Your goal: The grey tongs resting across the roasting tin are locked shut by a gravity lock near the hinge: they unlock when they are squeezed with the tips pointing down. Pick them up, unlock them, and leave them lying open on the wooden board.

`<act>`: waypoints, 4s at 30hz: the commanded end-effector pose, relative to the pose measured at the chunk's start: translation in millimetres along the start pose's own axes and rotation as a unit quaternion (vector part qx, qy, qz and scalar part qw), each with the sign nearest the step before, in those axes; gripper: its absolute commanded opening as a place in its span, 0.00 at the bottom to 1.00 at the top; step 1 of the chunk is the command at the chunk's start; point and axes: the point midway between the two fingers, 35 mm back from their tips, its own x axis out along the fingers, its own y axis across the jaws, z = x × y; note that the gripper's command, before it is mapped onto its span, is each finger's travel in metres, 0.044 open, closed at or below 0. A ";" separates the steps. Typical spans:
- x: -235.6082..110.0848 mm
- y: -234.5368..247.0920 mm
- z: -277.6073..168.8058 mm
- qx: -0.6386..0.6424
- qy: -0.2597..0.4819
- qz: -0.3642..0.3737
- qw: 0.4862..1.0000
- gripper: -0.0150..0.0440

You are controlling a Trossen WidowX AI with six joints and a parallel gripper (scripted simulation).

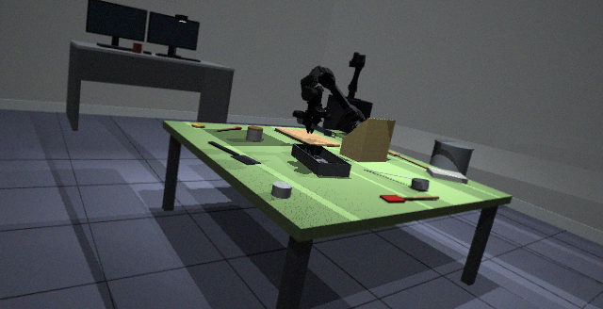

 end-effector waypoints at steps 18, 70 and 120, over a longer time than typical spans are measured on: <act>-7.3 -5.3 -54.1 0.405 -0.009 -0.005 0.914 0.00; -7.9 15.0 -180.5 0.994 -0.010 -0.005 0.107 0.00; 7.2 88.9 -309.3 0.986 0.005 0.018 -0.166 0.00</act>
